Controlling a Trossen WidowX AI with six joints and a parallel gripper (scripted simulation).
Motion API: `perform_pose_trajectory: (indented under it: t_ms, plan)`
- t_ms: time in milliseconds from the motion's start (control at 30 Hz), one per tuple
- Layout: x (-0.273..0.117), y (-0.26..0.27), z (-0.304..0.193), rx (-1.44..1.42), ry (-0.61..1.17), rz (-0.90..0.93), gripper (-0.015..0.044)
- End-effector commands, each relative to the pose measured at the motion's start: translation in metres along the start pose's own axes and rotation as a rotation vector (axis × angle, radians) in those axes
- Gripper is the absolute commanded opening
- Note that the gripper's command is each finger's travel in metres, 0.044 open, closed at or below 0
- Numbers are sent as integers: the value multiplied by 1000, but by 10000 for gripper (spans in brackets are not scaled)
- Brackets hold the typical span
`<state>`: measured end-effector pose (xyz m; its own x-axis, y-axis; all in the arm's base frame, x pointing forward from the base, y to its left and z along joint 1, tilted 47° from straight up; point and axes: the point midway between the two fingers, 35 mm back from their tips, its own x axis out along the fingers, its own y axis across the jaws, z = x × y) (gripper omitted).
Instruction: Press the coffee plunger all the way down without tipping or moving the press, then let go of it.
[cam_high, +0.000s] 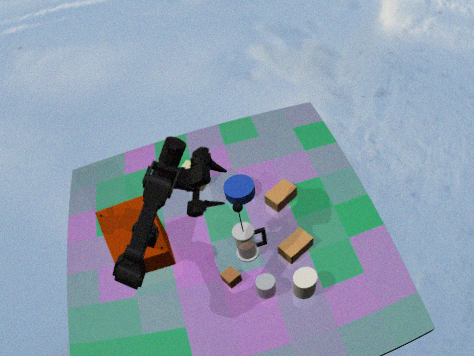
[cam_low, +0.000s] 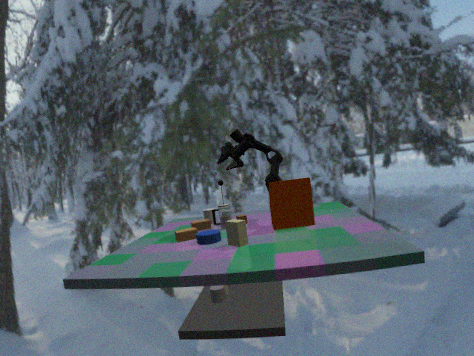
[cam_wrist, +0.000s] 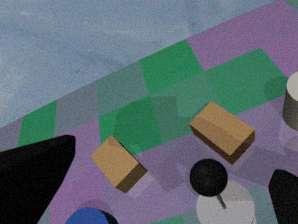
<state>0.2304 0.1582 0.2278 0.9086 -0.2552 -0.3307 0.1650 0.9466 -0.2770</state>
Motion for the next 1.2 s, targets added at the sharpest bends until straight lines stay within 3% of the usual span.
perform_pose_trajectory:
  t_ms: [0,233,1167]
  plan:
    - [18,-12,-37,-427,-130,-168,440]
    - [35,-30,-57,-433,-147,-169,440]
    - [59,-29,-54,-433,-135,-162,440]
